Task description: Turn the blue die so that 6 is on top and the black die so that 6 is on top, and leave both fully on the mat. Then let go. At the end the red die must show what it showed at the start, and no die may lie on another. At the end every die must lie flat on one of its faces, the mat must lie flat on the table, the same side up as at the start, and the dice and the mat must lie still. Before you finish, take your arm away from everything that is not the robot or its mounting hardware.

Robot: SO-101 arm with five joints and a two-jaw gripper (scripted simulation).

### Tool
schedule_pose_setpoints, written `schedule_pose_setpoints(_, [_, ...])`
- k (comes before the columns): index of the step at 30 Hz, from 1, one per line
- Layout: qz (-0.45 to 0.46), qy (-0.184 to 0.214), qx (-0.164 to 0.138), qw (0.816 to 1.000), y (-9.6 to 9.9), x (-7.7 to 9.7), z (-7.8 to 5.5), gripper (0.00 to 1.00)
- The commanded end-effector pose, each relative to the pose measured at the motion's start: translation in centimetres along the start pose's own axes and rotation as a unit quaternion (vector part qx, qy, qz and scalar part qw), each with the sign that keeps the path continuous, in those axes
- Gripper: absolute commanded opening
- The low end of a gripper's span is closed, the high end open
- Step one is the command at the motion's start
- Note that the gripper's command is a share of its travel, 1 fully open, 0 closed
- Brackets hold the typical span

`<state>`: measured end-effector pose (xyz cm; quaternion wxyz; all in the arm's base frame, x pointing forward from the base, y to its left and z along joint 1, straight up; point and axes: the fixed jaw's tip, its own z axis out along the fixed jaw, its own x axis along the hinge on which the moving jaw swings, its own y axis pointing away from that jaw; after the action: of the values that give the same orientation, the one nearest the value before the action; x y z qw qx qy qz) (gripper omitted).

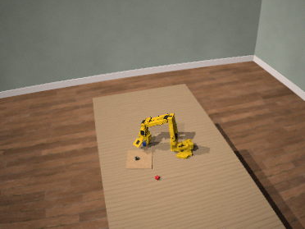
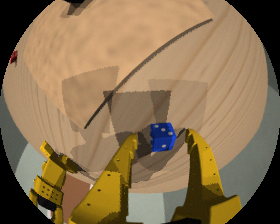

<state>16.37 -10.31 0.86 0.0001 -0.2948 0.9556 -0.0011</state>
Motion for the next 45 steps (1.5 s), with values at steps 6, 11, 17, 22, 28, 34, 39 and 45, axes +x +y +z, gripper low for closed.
schedule_pose_setpoints(6, [-0.001, -0.006, 0.012, 1.000, -0.56, -0.05, -0.30, 0.21])
schedule_pose_setpoints(11, [-0.001, -0.006, 0.012, 1.000, -0.73, -0.05, -0.30, 0.19])
schedule_pose_setpoints(17, [-0.001, -0.006, 0.012, 1.000, -1.00, -0.05, -0.30, 0.14])
schedule_pose_setpoints(22, [-0.001, -0.005, 0.012, 1.000, -1.20, -0.04, -0.30, 0.10])
schedule_pose_setpoints(28, [-0.001, -0.005, 0.012, 1.000, -1.32, -0.04, -0.30, 0.08])
schedule_pose_setpoints(34, [-0.001, -0.005, 0.012, 1.000, -1.42, -0.04, -0.30, 0.07])
schedule_pose_setpoints(39, [-0.001, -0.005, 0.012, 1.000, -1.43, -0.04, -0.30, 0.07])
schedule_pose_setpoints(45, [-0.001, -0.005, 0.012, 1.000, -1.43, -0.04, -0.30, 0.06])
